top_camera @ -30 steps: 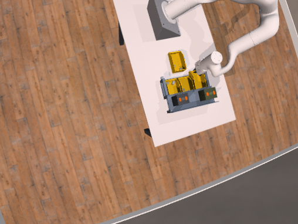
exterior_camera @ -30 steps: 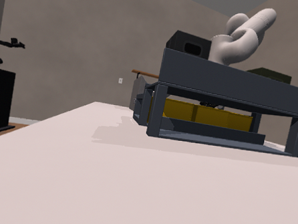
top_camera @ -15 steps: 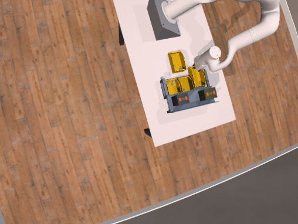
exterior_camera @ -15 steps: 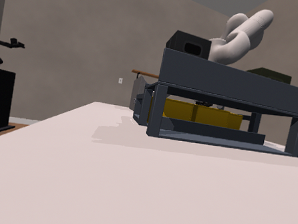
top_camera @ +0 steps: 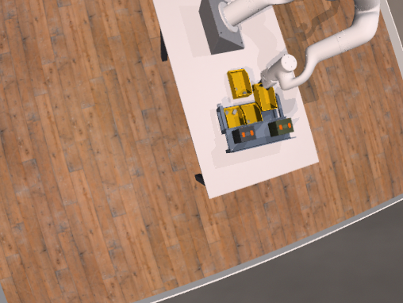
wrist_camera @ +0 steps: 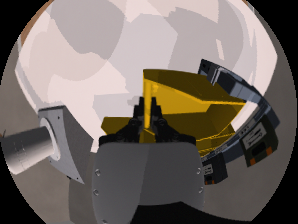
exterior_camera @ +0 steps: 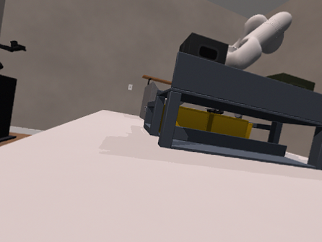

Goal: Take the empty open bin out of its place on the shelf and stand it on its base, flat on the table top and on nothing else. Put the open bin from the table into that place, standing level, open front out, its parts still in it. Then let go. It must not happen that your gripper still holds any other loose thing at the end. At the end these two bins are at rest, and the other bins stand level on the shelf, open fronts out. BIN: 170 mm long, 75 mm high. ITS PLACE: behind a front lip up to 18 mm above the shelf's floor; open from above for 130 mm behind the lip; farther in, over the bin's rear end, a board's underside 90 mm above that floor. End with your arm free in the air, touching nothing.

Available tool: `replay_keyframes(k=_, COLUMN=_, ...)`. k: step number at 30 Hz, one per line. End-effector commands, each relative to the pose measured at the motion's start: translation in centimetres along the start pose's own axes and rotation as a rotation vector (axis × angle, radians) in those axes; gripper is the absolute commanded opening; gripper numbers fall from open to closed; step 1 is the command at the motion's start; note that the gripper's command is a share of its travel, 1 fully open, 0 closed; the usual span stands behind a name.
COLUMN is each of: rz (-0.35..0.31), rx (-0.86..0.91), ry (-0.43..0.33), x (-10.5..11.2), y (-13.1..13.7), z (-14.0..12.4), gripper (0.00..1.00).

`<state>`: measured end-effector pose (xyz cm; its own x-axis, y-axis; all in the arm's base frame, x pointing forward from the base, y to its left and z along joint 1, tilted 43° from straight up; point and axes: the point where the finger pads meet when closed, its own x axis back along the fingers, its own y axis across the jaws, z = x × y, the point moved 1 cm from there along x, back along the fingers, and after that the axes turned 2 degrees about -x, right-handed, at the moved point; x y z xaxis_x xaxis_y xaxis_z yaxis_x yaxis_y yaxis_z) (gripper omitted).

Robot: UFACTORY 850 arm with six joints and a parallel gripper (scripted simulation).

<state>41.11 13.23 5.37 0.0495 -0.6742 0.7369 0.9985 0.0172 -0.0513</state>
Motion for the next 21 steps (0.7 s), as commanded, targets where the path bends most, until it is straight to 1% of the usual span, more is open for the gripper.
replay_keyframes(k=1, rz=-0.002, rx=0.000, ry=0.000, x=0.1, y=-1.1, z=0.0, gripper=0.00)
replay_keyframes(k=10, rz=-0.002, rx=0.000, ry=0.000, x=0.1, y=-3.1, z=-0.1, gripper=0.00)
replay_keyframes(k=21, rz=-0.002, rx=0.000, ry=0.000, x=0.0, y=-4.3, z=-0.2, gripper=0.00)
